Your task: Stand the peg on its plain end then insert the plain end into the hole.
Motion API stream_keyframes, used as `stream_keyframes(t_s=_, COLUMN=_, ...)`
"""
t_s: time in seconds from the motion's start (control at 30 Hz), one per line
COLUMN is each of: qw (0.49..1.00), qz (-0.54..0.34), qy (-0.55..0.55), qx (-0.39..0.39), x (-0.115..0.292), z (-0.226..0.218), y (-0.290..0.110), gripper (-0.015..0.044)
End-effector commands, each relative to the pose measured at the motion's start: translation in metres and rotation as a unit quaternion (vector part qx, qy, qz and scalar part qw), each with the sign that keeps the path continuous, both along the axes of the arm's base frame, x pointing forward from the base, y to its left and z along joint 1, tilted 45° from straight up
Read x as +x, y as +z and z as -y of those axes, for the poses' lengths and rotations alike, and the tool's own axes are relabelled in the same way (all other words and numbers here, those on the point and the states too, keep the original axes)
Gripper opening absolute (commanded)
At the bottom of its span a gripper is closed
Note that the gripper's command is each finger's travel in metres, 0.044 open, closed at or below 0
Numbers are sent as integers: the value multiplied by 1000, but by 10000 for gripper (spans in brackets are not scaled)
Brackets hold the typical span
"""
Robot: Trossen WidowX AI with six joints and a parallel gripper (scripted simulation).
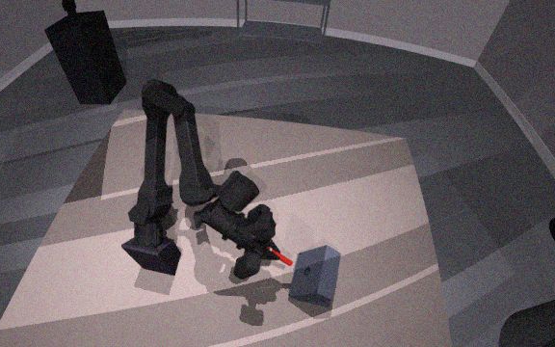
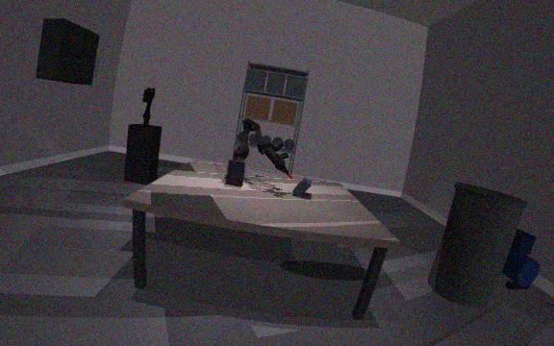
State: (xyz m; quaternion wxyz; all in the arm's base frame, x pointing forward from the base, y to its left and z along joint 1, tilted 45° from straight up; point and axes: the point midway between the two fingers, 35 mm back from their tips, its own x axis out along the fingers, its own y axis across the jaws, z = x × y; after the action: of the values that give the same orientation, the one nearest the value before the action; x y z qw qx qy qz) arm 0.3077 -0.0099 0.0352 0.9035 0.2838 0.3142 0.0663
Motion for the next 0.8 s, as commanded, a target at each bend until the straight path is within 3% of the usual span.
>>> stream_keyframes(t_s=0.0, qw=1000, qz=3, qy=-5, qx=-1, x=2, z=0, y=-2, gripper=0)
stream_keyframes(t_s=0.77, qw=1000, qz=25, qy=-13, qx=-8, x=12, z=-2, y=-8, gripper=0)
